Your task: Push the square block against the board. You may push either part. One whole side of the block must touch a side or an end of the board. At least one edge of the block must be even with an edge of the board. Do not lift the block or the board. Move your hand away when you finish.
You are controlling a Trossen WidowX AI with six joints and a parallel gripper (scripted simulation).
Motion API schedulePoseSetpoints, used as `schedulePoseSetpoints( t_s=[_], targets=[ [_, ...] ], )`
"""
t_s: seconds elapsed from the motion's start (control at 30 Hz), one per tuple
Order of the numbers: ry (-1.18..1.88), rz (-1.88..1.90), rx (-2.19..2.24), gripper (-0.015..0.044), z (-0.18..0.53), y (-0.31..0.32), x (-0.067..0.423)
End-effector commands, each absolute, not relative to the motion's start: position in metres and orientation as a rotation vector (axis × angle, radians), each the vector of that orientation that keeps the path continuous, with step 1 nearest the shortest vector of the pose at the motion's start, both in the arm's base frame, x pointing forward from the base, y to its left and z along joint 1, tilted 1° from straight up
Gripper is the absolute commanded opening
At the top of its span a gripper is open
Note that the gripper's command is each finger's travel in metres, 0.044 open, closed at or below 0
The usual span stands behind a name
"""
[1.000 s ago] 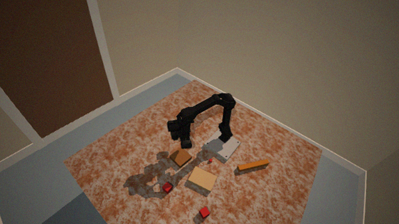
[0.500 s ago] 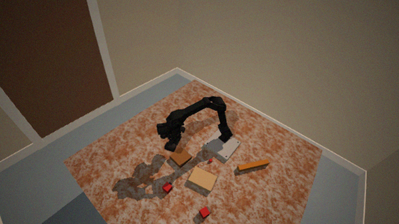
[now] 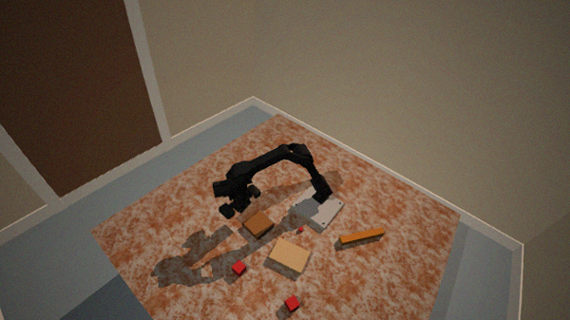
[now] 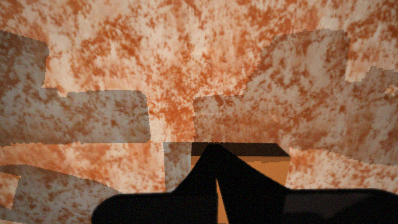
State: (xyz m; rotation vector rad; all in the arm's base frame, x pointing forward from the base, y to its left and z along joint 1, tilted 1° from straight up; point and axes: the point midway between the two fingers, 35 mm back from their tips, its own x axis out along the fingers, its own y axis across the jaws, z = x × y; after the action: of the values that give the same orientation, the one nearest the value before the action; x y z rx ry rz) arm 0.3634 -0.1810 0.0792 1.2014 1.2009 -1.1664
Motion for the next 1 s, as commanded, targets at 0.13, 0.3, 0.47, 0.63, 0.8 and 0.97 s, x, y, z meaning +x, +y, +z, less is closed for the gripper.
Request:
schedulePoseSetpoints(
  t_s=[0.13, 0.3, 0.47, 0.63, 0.8, 0.97],
  targets=[
    [1.19, -1.192, 1.224, 0.0, 0.035, -0.183, 0.368],
    [1.19, -1.192, 1.224, 0.0, 0.023, -0.182, 0.368],
    [1.19, -1.192, 1.224, 0.0, 0.023, -0.181, 0.368],
    [1.19, -1.192, 1.224, 0.0, 0.023, -0.177, 0.369],
    [1.19, -1.192, 1.224, 0.0, 0.023, -0.172, 0.369],
    [1.19, -1.192, 1.225, 0.0, 0.023, -0.167, 0.37]
  ],
)
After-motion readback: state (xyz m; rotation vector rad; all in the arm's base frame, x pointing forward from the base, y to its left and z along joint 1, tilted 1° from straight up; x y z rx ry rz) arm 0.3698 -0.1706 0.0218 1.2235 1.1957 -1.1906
